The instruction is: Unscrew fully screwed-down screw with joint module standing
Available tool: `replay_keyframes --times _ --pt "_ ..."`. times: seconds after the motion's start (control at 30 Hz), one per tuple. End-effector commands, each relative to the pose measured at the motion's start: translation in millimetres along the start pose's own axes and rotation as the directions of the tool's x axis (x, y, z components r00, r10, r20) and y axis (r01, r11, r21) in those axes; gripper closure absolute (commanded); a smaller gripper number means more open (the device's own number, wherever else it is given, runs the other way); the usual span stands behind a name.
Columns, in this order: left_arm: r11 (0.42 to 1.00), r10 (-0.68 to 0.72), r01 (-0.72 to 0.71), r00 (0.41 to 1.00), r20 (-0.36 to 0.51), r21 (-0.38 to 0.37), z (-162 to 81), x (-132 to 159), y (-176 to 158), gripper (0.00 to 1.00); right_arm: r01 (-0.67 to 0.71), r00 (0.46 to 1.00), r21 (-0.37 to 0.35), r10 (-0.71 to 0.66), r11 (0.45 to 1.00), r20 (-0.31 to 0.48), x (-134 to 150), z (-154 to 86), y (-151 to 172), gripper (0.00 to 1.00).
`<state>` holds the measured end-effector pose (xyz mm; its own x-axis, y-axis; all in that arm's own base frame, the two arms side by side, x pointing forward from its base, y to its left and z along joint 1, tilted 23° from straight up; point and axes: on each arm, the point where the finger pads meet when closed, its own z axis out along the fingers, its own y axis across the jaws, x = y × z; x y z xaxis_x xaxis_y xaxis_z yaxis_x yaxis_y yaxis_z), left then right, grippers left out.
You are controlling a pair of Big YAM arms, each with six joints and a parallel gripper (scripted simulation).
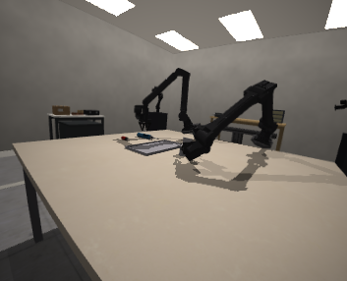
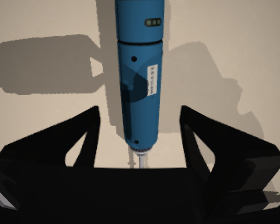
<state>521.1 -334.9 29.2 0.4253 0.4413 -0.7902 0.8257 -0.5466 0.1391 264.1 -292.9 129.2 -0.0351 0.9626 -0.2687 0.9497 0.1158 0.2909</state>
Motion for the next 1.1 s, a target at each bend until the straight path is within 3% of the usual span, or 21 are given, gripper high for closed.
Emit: replay_keyframes --times 0.0,0.27,0.4,0.57,0.83,0.93,1.07 --pt "1.0 0.012 -0.012 1.0 0.003 0.006 -5.9 -33.6 1.9 0.14 0.005 1.0 -0.015 -0.005 1.0 0.019 -9.3 -7.6 7.0 0.35" --pt "1.0 0.012 -0.012 1.0 0.003 0.005 -11.7 -52.3 1.3 0.14 0.005 1.0 -0.015 -0.005 1.0 0.019 -9.3 -7.6 7.0 0.35" --pt "1.0 0.017 -0.017 1.0 -0.006 -0.025 -28.3 -50.5 9.8 0.14 0.005 1.0 -0.015 -0.005 1.0 0.019 -9.3 -7.6 7.0 0.35" --pt "1.0 0.015 -0.015 1.0 0.003 0.004 -14.2 -62.9 2.0 0.14 0.005 1.0 -0.015 -0.005 1.0 0.019 -9.3 -7.6 7.0 0.35" --pt "1.0 0.012 -0.012 1.0 0.003 0.004 -19.6 -81.2 0.6 0.14 0.005 1.0 -0.015 -0.005 1.0 0.019 -9.3 -7.6 7.0 0.35" --pt "1.0 0.015 -0.015 1.0 -0.004 -0.022 -34.0 -79.7 7.5 0.14 0.005 1.0 -0.015 -0.005 1.0 0.019 -9.3 -7.6 7.0 0.35" --pt "1.0 0.02 -0.02 1.0 -0.002 -0.011 -28.5 -85.8 6.2 0.14 0.005 1.0 -0.015 -0.005 1.0 0.019 -9.3 -7.6 7.0 0.35"
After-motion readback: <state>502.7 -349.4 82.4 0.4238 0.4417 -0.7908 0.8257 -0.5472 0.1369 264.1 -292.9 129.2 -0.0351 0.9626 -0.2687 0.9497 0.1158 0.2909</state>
